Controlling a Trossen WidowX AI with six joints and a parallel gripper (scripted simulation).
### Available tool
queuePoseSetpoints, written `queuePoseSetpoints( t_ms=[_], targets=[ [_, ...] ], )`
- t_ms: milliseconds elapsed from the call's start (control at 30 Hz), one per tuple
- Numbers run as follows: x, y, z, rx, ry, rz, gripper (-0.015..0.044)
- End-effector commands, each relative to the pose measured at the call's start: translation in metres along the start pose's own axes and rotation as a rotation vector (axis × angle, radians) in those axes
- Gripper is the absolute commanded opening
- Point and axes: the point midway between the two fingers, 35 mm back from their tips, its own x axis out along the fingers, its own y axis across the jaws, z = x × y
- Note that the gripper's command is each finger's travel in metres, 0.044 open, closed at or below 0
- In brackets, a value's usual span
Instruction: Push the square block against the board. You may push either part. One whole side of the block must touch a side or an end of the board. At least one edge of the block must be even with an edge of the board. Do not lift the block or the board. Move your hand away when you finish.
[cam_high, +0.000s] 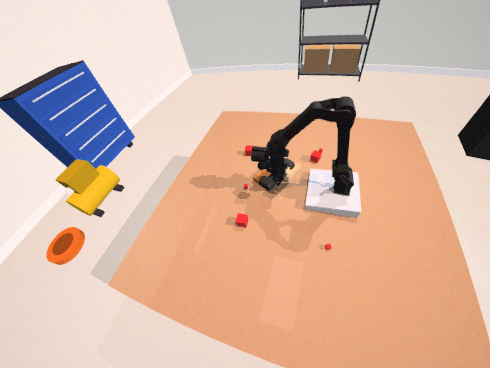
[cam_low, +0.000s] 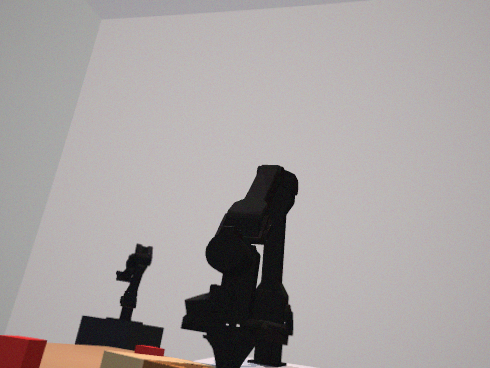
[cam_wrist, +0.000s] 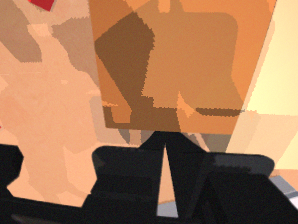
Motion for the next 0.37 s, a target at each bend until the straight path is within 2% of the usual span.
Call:
queuePoseSetpoints(
  t_ms=[0, 333],
  targets=[
    [-0.0001, 0.0003, 0.0066, -0.004, -0.002, 0.002, 0.0],
    [-0.0003, 0.0007, 0.004, -0.004, -0.002, 0.002, 0.0]
  ],
)
